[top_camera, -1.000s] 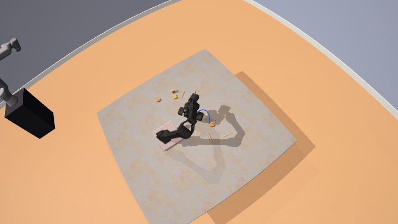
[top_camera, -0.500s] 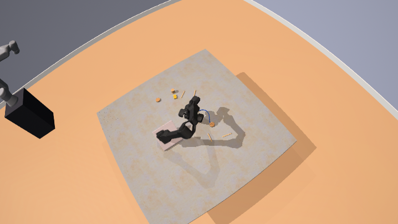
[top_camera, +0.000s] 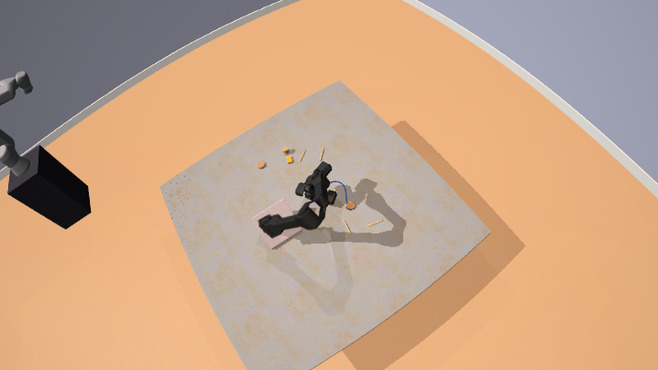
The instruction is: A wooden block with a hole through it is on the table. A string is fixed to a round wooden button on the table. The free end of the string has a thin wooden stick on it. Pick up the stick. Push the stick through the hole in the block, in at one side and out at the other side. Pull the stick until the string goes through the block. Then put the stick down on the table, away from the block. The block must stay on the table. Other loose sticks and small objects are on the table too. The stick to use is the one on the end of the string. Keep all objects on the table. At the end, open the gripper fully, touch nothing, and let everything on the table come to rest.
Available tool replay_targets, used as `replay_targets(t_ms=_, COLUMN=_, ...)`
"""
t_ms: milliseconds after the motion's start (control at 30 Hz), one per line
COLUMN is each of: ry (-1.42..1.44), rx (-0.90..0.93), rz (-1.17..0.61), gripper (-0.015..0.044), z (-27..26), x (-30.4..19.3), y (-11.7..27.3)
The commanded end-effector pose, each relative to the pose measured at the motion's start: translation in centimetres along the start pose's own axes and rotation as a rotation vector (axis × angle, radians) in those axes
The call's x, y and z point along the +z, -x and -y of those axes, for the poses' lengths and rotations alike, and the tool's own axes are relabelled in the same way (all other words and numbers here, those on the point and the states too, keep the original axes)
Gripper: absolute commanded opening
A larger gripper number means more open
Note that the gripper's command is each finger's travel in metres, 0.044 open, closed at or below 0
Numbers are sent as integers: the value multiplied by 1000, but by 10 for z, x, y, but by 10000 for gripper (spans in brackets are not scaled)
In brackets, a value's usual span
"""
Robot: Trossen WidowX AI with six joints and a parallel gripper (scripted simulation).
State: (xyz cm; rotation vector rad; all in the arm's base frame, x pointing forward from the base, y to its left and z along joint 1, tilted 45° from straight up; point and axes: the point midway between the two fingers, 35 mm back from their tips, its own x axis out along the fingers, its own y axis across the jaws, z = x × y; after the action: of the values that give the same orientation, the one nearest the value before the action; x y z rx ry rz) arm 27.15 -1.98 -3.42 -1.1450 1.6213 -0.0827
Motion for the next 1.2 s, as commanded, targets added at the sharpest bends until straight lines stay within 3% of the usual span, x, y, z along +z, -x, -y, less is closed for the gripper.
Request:
replay_targets(t_ms=0, ry=5, rx=-5, rz=-4, gripper=125, z=0, x=-1, y=-2)
replay_targets(t_ms=33, ry=5, rx=-5, rz=-4, gripper=125, z=0, x=-1, y=-2)
replay_targets(t_ms=200, ry=1, rx=0, rz=-1, gripper=0, z=0, x=0, y=-1)
replay_targets(t_ms=1167, ry=-37, rx=-12, rz=55, gripper=0, z=-3, x=-13, y=-2)
